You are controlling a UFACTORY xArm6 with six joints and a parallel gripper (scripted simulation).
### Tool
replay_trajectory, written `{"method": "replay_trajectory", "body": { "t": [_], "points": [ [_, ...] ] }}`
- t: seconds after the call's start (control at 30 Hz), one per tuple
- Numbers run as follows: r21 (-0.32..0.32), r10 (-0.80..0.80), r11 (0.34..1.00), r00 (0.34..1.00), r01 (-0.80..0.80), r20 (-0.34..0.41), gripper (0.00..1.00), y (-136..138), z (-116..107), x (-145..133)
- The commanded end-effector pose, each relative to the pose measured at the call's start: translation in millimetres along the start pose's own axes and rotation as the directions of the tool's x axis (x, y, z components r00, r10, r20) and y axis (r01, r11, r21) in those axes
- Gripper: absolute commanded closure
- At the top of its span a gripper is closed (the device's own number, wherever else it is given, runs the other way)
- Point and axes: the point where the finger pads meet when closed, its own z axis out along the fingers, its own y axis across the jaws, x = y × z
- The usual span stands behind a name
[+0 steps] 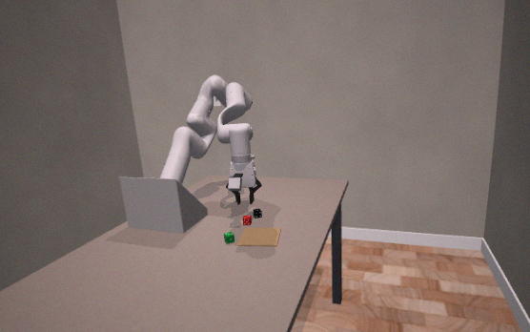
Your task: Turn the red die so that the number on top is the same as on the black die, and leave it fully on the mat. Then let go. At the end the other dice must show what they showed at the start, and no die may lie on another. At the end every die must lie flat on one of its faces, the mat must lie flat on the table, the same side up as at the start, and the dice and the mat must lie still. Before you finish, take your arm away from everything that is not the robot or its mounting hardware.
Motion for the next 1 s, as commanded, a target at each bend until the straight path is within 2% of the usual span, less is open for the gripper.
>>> {"method": "replay_trajectory", "body": {
  "t": [0.0, 0.33, 0.97],
  "points": [
    [0.002, -0.001, 1.0, 1.0, 0.001, -0.002, 0.53, -1, 0, 0],
    [0.002, -0.001, 1.0, 1.0, 0.001, -0.002, 0.53, -1, 7, 0],
    [0.002, -0.001, 1.0, 1.0, 0.001, -0.002, 0.53, -1, 32, 0]
  ]
}}
